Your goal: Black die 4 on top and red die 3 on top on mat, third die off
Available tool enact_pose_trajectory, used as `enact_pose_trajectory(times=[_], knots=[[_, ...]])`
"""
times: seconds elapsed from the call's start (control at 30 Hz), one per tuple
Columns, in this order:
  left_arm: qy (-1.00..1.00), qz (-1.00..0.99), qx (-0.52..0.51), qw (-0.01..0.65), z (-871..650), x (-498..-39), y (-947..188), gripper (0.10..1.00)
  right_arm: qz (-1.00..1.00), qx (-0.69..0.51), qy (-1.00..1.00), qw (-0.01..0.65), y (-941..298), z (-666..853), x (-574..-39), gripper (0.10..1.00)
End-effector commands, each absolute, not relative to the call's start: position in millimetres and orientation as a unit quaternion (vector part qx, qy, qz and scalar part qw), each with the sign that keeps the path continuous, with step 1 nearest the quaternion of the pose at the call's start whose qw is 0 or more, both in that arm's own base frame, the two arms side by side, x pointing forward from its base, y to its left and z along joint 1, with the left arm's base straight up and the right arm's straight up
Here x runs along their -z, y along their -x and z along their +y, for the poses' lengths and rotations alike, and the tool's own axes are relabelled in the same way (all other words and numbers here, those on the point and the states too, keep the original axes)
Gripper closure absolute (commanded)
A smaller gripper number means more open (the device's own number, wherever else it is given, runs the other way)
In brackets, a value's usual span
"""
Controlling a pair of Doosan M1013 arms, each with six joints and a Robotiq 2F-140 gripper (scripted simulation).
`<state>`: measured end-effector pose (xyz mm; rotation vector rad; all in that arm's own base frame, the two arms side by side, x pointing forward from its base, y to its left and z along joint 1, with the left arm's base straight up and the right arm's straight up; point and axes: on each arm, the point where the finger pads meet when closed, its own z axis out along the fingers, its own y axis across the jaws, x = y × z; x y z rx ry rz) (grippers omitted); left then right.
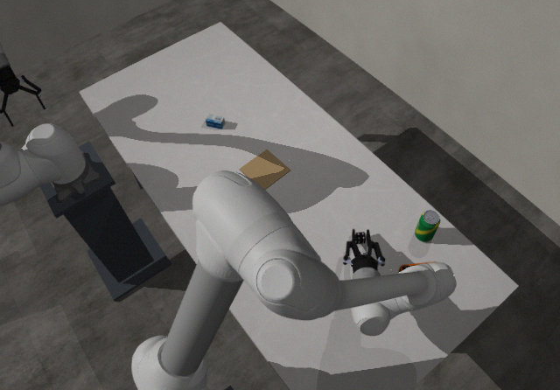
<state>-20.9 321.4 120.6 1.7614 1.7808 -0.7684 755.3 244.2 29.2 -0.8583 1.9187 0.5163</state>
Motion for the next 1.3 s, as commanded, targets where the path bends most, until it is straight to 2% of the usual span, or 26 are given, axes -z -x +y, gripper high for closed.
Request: enact_pose_trajectory(times=[0.0, 1.03, 1.27], knots=[[-0.65, 0.657, 0.283, 0.257, 322, -121, 21, 0.098, 0.782, -0.21, 0.35, 0.47, -756, 244, -30, 0.747], [-0.65, 0.657, 0.283, 0.257, 322, -121, 21, 0.098, 0.782, -0.21, 0.35, 0.47, -726, 211, -56, 0.747], [-0.65, 0.657, 0.283, 0.257, 322, -121, 21, 0.098, 0.782, -0.21, 0.35, 0.47, -726, 211, -78, 0.747]])
